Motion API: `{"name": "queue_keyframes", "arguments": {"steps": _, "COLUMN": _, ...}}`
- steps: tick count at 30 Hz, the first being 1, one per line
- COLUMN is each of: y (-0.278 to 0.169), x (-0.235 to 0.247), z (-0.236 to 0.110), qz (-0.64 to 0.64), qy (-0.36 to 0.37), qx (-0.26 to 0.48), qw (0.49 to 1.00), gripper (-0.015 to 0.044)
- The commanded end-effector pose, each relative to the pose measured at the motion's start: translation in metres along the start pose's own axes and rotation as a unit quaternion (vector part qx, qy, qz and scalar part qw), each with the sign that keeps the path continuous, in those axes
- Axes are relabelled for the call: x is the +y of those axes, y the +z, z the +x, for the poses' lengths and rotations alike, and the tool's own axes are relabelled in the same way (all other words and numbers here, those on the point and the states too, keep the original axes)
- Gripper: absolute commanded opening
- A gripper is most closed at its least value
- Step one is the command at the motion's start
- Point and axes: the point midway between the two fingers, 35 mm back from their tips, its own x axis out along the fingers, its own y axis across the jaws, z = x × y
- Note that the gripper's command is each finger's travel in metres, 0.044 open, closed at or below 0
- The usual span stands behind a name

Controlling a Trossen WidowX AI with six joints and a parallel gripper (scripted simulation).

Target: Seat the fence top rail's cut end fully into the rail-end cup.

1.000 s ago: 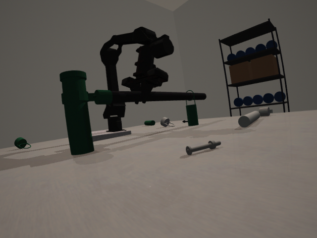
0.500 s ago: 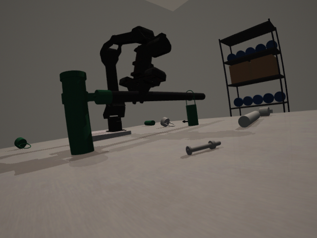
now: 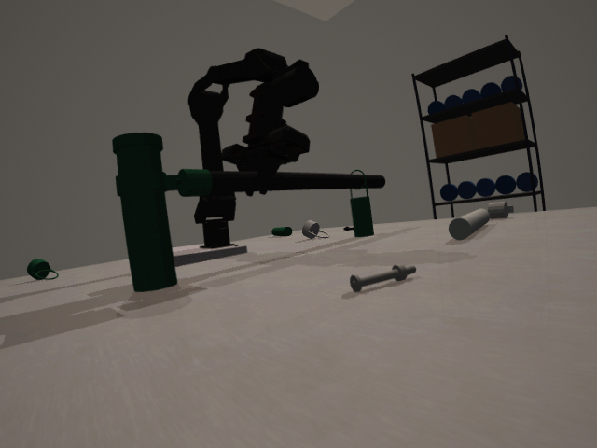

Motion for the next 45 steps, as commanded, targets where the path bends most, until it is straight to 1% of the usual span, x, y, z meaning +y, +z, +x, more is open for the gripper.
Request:
{"name": "queue_keyframes", "arguments": {"steps": 1, "y": 0.0, "x": 0.0, "z": 0.0, "qz": 0.0, "qy": 0.0, "qx": 0.0, "qw": 1.0, "gripper": 0.0}}
{"name": "queue_keyframes", "arguments": {"steps": 4, "y": 0.0, "x": 0.0, "z": 0.0, "qz": 0.0, "qy": 0.0, "qx": 0.0, "qw": 1.0, "gripper": 0.0}}
{"name": "queue_keyframes", "arguments": {"steps": 14, "y": 0.001, "x": 0.0, "z": -0.001, "qz": 0.0, "qy": 0.0, "qx": 0.0, "qw": 1.0, "gripper": 0.0263}}
{"name": "queue_keyframes", "arguments": {"steps": 21, "y": 0.013, "x": -0.001, "z": -0.02, "qz": 0.0, "qy": 0.0, "qx": -0.001, "qw": 1.0, "gripper": 0.044}}
{"name": "queue_keyframes", "arguments": {"steps": 28, "y": 0.028, "x": 0.001, "z": -0.046, "qz": 0.0, "qy": 0.0, "qx": -0.002, "qw": 1.0, "gripper": 0.044}}
{"name": "queue_keyframes", "arguments": {"steps": 33, "y": 0.027, "x": 0.001, "z": -0.046, "qz": -0.004, "qy": -0.001, "qx": -0.001, "qw": 1.0, "gripper": 0.044}}
{"name": "queue_keyframes", "arguments": {"steps": 39, "y": 0.027, "x": 0.001, "z": -0.082, "qz": -0.016, "qy": -0.026, "qx": -0.004, "qw": 1.0, "gripper": 0.044}}
{"name": "queue_keyframes", "arguments": {"steps": 45, "y": 0.027, "x": 0.001, "z": -0.084, "qz": -0.017, "qy": -0.027, "qx": -0.005, "qw": 0.999, "gripper": 0.044}}
